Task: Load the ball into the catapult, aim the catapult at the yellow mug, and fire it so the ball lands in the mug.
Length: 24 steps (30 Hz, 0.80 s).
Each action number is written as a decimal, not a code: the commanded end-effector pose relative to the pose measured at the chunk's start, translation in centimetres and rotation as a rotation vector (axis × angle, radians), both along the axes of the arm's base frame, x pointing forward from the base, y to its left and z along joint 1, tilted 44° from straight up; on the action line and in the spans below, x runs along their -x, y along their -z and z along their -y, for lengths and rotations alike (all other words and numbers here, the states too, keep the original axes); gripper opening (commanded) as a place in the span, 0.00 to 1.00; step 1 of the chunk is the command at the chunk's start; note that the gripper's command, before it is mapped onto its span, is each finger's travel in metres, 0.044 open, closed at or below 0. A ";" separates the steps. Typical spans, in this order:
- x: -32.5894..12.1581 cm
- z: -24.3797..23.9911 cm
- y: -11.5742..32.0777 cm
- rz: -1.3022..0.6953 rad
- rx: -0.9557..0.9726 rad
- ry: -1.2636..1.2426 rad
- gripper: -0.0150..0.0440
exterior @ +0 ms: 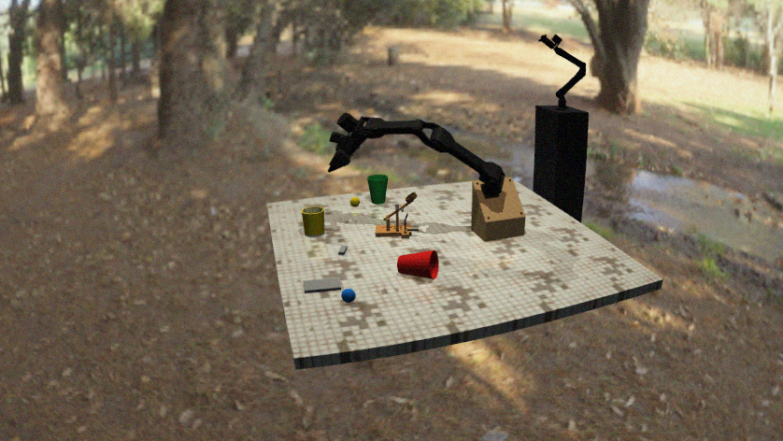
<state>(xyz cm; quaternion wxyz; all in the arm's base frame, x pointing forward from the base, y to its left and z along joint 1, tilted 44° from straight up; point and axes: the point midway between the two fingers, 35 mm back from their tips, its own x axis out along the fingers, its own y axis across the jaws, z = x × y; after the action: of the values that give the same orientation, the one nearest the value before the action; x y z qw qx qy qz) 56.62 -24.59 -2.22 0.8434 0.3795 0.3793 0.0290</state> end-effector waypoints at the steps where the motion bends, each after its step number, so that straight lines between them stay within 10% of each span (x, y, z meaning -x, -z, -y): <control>1: -0.4 -0.1 -0.4 0.012 -0.004 -0.002 1.00; 24: -0.3 -0.3 -0.2 0.007 -0.001 -0.005 1.00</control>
<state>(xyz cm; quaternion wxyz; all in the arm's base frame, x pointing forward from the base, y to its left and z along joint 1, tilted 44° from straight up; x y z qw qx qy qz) 56.96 -24.24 -1.99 0.8445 0.3786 0.3773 0.0334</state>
